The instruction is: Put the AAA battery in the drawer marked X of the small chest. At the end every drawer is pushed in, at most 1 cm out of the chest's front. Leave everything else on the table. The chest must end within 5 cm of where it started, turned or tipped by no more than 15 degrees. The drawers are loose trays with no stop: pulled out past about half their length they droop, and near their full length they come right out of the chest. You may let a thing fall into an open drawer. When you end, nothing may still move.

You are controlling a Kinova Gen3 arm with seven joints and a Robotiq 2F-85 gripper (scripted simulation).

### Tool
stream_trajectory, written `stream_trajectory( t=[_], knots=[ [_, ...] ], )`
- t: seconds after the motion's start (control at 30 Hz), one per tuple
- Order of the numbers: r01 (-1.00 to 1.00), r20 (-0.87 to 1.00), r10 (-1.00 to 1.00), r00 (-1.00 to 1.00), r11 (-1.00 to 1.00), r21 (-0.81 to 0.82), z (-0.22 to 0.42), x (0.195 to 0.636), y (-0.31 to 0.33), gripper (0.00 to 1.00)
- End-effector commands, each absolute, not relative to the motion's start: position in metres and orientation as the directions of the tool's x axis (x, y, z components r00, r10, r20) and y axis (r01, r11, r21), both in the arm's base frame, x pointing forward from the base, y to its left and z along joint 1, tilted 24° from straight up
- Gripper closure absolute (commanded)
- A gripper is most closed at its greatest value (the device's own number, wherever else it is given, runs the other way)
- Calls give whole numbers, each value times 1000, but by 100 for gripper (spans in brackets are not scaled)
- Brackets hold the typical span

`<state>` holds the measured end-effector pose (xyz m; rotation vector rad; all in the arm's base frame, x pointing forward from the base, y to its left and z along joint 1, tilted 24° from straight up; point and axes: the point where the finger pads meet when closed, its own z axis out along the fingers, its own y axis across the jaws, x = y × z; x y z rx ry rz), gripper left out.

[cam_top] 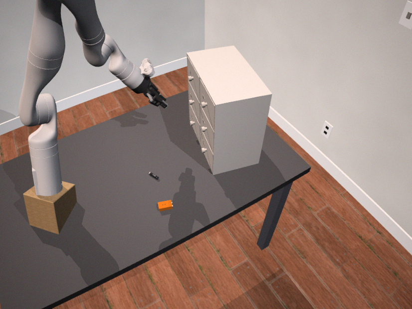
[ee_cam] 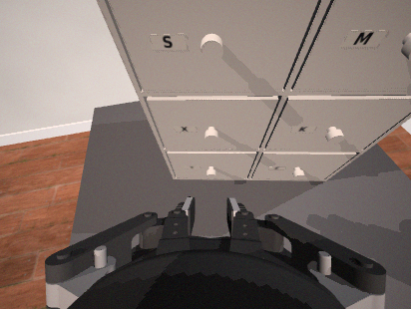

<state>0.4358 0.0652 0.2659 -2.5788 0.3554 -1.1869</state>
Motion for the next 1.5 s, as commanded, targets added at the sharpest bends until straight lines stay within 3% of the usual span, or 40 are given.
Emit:
stream_trajectory(
  t=[0.0,0.5,1.47],
  knots=[
    [-105,699,-335,632,-931,-351,266,436,65,67],
    [-105,700,-335,631,-931,-351,266,445,64,67],
    [-105,699,-335,632,-931,-351,262,504,59,67]
  ],
)
